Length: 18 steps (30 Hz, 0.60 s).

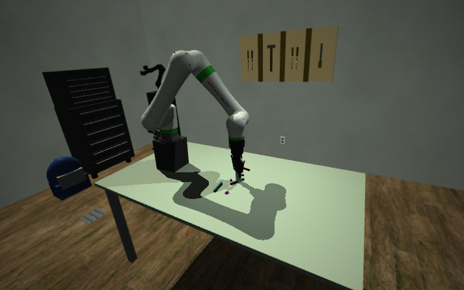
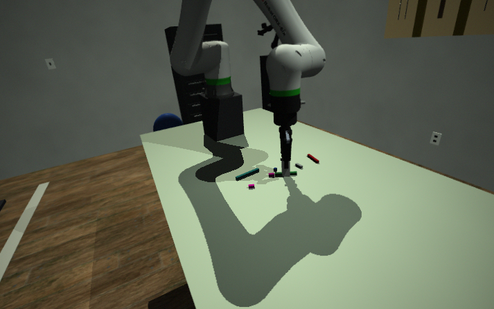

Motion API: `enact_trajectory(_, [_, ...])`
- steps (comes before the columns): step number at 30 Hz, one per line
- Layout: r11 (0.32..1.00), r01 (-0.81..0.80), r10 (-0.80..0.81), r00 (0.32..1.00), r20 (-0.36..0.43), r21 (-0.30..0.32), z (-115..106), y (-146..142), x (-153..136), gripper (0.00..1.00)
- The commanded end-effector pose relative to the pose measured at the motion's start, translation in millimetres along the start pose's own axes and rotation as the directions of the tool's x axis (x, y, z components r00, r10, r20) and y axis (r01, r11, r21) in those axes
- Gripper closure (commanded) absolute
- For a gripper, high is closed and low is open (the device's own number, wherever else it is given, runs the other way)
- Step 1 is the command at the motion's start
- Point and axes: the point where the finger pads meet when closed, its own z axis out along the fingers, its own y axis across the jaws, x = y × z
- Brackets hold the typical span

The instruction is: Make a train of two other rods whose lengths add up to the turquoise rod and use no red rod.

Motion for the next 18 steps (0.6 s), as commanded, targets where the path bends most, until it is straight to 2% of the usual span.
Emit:
enact_trajectory(1, [1.0, 0.0, 0.0, 1.0, 0.0, 0.0, -0.1, -0.2, -0.1, 0.97])
enact_trajectory(11, [1.0, 0.0, 0.0, 1.0, 0.0, 0.0, -0.1, -0.2, -0.1, 0.95])
enact_trajectory(18, [1.0, 0.0, 0.0, 1.0, 0.0, 0.0, -0.1, -0.2, -0.1, 0.88])
